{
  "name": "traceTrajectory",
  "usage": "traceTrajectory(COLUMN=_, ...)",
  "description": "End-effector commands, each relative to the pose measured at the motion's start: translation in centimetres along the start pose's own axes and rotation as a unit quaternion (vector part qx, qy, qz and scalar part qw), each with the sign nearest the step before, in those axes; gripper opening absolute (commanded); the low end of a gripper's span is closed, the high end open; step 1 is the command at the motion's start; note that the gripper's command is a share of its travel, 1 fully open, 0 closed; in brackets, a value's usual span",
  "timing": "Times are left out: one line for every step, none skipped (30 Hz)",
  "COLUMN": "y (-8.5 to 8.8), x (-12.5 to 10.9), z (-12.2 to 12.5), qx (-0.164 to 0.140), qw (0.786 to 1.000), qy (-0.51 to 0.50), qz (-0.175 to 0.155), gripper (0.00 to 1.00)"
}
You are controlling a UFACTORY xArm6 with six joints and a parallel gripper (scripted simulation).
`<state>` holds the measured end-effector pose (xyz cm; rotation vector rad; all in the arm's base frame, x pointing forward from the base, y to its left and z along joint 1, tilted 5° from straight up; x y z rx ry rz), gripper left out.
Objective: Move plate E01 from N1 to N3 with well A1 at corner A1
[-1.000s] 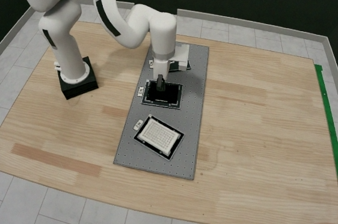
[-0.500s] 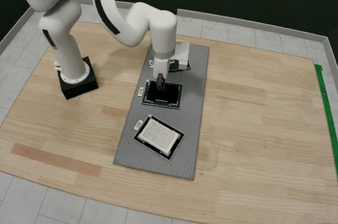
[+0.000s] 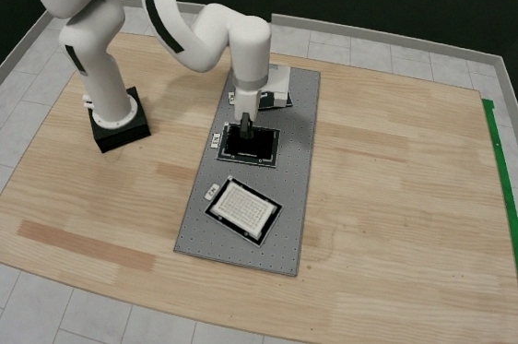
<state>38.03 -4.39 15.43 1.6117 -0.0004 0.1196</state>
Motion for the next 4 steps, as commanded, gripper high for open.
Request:
traceTrajectory(y=0.13, x=0.12, z=0.02, qx=0.0, qw=1.0, qy=0.0, qz=0.002, gripper=1.0)
traceTrajectory(y=0.13, x=0.12, z=0.02, qx=0.0, qw=1.0, qy=0.0, qz=0.002, gripper=1.0)
traceTrajectory(y=0.13, x=0.12, z=0.02, qx=0.0, qw=1.0, qy=0.0, qz=0.002, gripper=1.0)
traceTrajectory(y=0.13, x=0.12, z=0.02, qx=0.0, qw=1.0, qy=0.0, qz=0.002, gripper=1.0)
Point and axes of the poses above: the point where the finger pads meet when closed, its own y axis back along the fingers, its own z axis across the jaws, x = y × z, the point moved 5 cm from there along y, back along the fingers, and after that the axes turned 7 degrees about y, right-handed, at the moved point
